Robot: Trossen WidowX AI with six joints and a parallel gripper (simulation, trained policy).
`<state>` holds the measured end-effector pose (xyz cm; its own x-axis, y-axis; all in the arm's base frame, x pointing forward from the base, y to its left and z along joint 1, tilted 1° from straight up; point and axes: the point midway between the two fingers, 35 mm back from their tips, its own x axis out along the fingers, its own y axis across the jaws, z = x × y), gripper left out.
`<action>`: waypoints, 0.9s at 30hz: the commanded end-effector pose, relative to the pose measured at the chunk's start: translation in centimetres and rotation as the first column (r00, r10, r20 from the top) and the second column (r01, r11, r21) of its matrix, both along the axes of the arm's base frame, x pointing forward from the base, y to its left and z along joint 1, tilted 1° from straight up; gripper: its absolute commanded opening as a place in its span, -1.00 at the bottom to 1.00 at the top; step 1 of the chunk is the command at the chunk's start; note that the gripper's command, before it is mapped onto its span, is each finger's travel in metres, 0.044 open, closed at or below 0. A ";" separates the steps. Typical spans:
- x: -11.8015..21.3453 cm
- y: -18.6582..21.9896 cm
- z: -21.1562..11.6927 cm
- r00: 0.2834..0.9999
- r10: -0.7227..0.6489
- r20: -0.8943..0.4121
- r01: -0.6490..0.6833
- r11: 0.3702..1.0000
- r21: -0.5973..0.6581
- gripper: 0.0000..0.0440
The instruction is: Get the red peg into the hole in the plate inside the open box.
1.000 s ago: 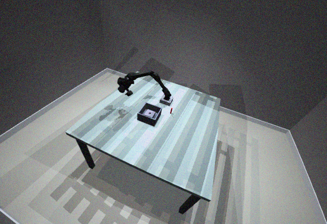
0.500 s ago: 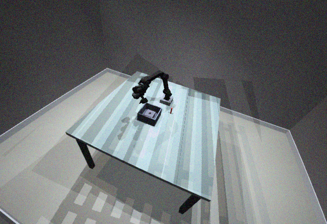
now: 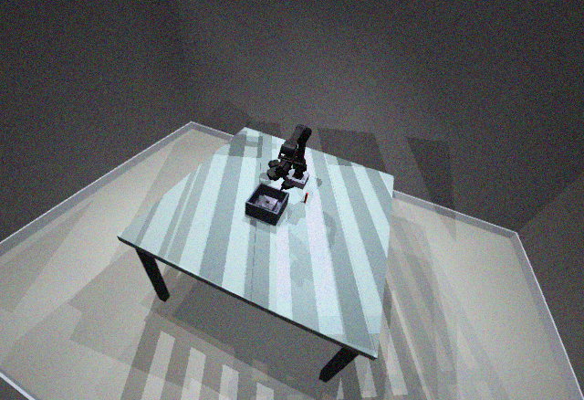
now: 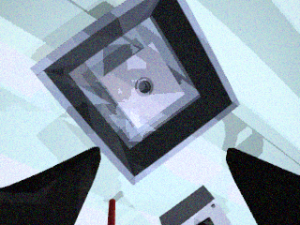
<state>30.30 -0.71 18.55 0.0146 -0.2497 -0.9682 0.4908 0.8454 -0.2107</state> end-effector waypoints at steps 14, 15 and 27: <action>-9.2 9.2 -2.7 0.975 -0.197 -0.101 0.201 0.979 0.031 1.00; -9.7 9.5 -3.0 0.973 -0.206 -0.105 0.210 0.977 0.028 1.00; -13.0 12.7 -7.5 0.964 -0.244 -0.106 0.246 0.969 0.012 1.00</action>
